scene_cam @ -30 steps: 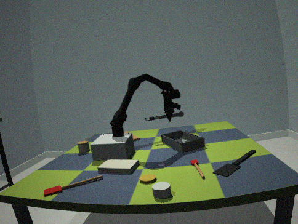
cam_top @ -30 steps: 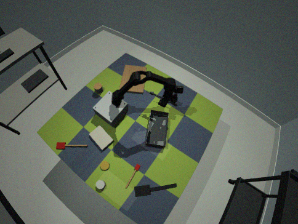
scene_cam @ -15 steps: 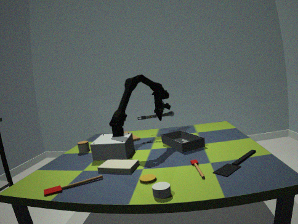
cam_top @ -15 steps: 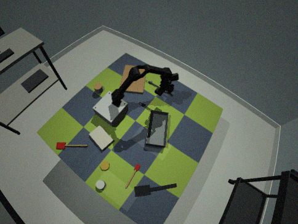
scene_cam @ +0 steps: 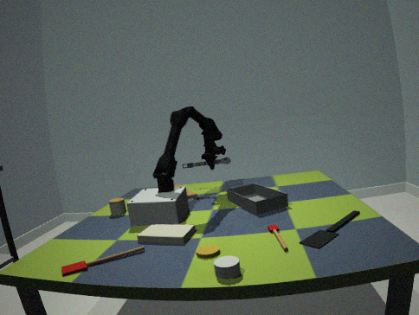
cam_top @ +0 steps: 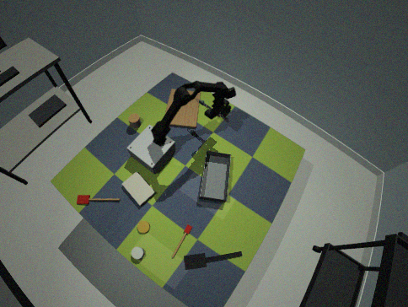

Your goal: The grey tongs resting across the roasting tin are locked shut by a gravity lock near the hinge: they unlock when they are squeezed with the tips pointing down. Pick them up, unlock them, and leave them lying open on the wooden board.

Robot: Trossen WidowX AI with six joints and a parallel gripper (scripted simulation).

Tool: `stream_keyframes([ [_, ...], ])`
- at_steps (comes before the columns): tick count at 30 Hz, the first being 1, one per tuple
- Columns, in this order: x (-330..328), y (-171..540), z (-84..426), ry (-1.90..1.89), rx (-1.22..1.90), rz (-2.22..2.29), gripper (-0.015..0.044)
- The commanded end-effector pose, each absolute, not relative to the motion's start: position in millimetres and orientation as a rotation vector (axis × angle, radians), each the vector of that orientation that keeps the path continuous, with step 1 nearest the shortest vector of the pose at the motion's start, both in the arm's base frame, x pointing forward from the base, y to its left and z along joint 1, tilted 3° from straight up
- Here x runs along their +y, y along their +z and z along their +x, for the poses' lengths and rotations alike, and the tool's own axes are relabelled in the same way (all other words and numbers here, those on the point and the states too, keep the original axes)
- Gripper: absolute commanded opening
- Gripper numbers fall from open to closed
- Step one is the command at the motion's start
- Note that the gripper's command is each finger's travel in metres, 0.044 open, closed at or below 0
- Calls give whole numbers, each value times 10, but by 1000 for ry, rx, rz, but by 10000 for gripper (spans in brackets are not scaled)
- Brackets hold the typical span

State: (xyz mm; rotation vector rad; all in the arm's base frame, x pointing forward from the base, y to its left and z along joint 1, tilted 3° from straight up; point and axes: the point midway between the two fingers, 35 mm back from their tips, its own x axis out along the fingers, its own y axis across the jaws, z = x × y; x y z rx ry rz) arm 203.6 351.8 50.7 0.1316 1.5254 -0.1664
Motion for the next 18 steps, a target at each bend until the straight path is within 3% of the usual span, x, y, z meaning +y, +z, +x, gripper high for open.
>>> stream_keyframes([
  [1,3546,507,1990,-184,1527,157,-150],
  [18,3899,490,886,-270,1528,259,-150],
])
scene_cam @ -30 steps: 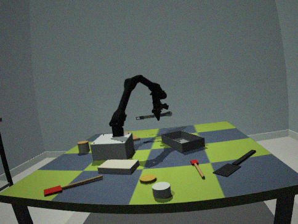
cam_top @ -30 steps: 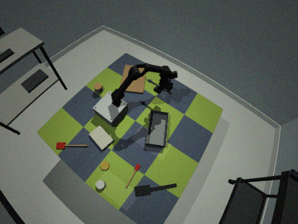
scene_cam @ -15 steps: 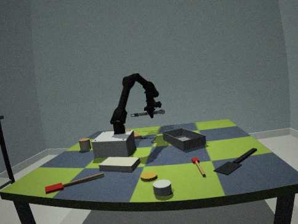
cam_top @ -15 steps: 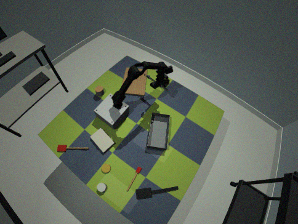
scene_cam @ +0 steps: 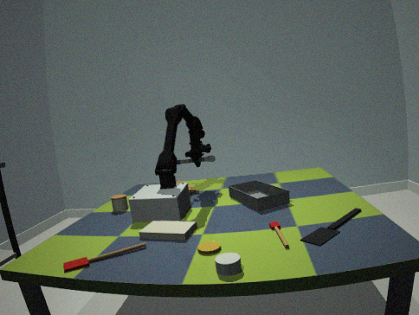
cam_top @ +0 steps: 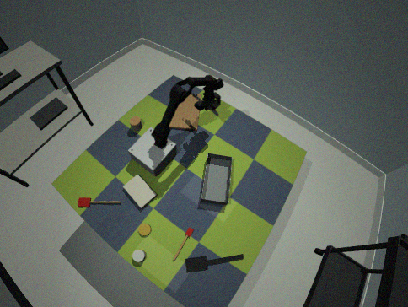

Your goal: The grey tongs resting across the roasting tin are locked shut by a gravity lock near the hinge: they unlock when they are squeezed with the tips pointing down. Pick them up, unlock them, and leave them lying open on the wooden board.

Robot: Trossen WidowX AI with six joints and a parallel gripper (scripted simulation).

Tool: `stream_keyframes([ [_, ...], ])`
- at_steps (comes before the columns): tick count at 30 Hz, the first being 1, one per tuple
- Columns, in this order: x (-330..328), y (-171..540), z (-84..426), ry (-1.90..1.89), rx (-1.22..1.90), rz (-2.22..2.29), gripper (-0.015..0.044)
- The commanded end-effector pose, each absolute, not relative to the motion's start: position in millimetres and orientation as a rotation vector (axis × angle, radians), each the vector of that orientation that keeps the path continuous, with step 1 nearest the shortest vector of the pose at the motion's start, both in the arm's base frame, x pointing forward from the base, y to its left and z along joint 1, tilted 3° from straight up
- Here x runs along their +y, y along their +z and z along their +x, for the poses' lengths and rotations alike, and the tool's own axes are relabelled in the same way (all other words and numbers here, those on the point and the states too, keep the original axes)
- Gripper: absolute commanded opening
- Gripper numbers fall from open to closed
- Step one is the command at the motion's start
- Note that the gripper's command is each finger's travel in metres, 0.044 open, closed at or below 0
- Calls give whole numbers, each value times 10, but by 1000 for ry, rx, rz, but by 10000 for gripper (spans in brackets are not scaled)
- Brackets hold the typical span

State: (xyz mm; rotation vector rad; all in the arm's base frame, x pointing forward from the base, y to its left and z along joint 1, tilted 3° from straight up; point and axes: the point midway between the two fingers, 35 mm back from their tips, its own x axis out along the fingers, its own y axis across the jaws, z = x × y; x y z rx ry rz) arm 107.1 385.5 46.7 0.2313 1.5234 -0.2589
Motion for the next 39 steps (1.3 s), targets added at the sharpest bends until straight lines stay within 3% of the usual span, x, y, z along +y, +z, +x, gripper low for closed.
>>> stream_keyframes([
  [1,3910,489,817,-276,1528,266,-150],
  [31,3680,441,-1209,-472,1514,443,-150],
  [39,3642,438,-1302,-483,1511,452,-150],
])
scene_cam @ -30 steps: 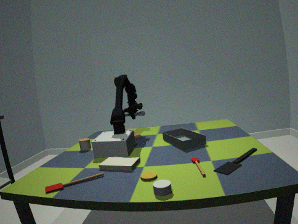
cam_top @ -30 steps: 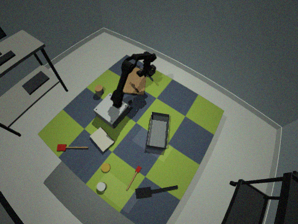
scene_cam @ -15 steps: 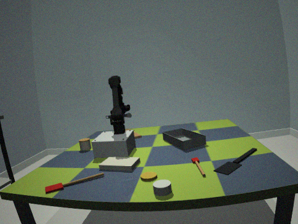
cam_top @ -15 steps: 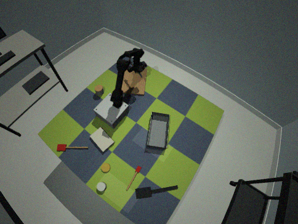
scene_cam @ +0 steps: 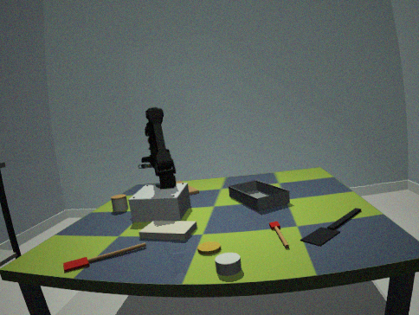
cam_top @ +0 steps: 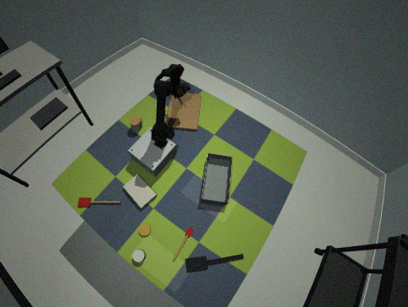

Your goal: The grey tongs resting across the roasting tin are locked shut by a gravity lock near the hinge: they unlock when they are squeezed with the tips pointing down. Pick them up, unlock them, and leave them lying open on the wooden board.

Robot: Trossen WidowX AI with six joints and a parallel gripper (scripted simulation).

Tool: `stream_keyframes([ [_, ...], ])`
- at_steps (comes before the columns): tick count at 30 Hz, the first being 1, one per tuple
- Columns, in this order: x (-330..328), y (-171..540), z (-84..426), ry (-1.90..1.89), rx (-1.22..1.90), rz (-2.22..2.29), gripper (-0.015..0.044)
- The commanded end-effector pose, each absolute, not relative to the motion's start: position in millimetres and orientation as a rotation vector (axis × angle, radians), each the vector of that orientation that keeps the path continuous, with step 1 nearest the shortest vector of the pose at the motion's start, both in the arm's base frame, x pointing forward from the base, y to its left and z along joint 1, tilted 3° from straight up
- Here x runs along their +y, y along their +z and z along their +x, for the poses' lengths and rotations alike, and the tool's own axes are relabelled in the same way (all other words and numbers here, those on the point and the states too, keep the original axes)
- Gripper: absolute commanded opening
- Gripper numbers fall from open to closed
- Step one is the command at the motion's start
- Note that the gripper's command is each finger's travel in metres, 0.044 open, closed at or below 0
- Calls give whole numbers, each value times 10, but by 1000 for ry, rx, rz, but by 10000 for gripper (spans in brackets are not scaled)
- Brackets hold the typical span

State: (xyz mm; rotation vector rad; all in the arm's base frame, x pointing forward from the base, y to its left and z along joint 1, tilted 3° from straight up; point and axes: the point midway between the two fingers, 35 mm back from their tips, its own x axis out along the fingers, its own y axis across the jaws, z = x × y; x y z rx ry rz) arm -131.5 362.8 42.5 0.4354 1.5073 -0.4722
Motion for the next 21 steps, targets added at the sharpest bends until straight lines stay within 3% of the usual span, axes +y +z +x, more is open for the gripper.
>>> stream_keyframes([
  [1,3642,438,-1302,-483,1511,452,-150],
  [21,3832,215,-1303,-527,1838,607,-150],
])
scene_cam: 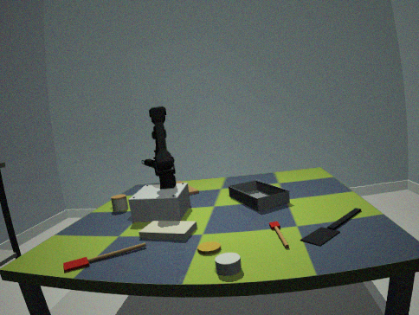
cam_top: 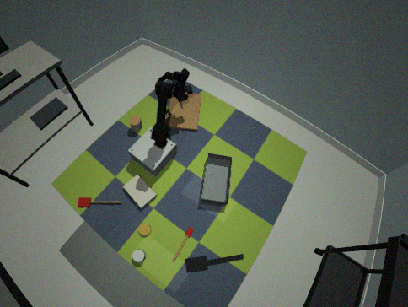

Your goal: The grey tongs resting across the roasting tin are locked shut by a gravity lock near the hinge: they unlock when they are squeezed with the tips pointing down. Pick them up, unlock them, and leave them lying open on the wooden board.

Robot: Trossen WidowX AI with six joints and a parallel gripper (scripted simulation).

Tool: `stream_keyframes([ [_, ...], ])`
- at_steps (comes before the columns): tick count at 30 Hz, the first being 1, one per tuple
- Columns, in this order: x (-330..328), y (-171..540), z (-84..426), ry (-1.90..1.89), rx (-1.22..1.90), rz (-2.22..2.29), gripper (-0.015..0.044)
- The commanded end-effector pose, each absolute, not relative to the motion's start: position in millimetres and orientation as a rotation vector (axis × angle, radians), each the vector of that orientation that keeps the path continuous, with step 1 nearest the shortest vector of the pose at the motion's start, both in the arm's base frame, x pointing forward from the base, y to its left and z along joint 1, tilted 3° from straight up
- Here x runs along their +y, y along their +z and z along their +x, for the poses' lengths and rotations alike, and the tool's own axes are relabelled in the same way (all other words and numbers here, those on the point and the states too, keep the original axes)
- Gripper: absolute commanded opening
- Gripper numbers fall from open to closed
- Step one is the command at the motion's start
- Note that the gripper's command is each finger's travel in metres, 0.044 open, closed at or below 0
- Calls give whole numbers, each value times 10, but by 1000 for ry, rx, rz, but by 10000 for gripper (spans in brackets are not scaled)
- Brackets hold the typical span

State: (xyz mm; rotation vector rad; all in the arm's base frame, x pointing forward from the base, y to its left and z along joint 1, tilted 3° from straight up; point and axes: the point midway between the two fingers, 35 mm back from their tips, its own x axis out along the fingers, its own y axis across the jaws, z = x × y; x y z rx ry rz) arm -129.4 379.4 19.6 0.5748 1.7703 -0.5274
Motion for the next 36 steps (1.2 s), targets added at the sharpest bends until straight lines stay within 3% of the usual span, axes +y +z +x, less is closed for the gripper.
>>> stream_keyframes([
  [1,3841,209,-1300,-527,1859,617,-150],
  [36,3631,450,-1068,-277,2548,814,-150],
])
